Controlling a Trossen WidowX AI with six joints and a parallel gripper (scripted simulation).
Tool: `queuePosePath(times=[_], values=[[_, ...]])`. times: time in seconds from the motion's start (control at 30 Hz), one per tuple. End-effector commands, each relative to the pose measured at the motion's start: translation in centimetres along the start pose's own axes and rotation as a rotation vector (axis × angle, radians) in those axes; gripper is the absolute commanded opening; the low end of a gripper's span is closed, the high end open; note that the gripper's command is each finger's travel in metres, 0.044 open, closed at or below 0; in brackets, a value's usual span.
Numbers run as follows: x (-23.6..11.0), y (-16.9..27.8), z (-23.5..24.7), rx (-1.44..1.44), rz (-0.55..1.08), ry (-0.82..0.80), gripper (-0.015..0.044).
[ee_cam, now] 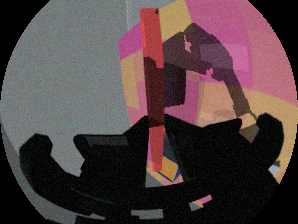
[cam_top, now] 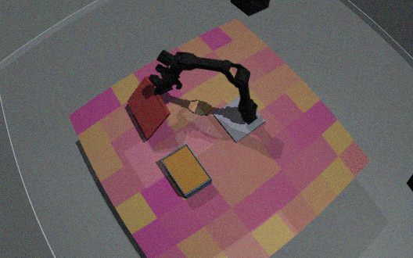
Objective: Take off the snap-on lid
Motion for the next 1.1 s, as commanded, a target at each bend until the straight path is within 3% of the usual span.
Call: queuePosePath(times=[0.0,1.07], values=[[-0.3,0.1,0.4,-0.014,-0.008,-0.015,0.0],[1.4,0.2,-1.6,-0.014,-0.008,-0.016,0.0]])
Point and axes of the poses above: the point midway between the two fingers, 35 mm back from their tips, its own x axis out along the fingers, its own z axis across the jaws, y = z × x, the point moved 1 cm from there along -x, back along the fingers, and after that the axes turned 3 degrees about -x, right-handed, at the moved point
